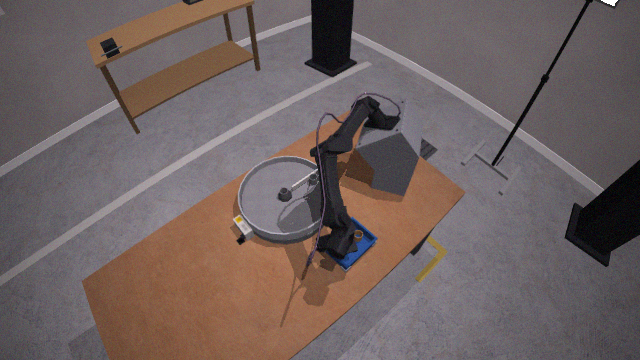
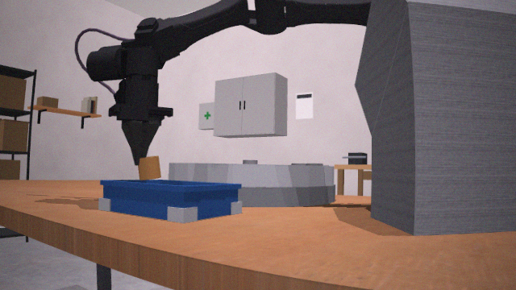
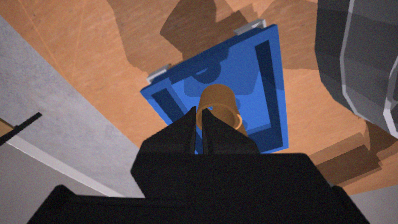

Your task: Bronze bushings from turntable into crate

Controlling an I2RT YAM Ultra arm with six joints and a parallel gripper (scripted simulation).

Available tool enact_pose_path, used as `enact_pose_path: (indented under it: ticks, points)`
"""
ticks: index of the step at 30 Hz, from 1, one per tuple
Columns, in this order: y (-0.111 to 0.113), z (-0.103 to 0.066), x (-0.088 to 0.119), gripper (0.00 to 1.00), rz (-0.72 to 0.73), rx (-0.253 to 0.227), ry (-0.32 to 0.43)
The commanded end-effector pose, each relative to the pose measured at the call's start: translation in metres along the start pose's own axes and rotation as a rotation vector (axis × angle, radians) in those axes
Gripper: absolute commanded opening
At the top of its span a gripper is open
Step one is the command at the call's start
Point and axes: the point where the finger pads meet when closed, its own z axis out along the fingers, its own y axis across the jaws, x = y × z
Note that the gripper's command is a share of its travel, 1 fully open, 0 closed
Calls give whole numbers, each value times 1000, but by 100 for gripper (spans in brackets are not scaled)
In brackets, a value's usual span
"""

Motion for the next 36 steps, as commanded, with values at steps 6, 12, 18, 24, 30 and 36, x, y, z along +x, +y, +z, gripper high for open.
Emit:
enact_pose_path:
  ticks: [6,12,18,24,30,36]
  points:
    - [18,-37,-16,0,12,-49,-56]
    - [18,-37,-16,0,12,-49,-56]
    - [18,-37,-16,0,12,-49,-56]
    - [18,-37,-16,0,12,-49,-56]
    - [18,-37,-16,0,12,-49,-56]
    - [20,-24,-6,0,-8,-40,-49]
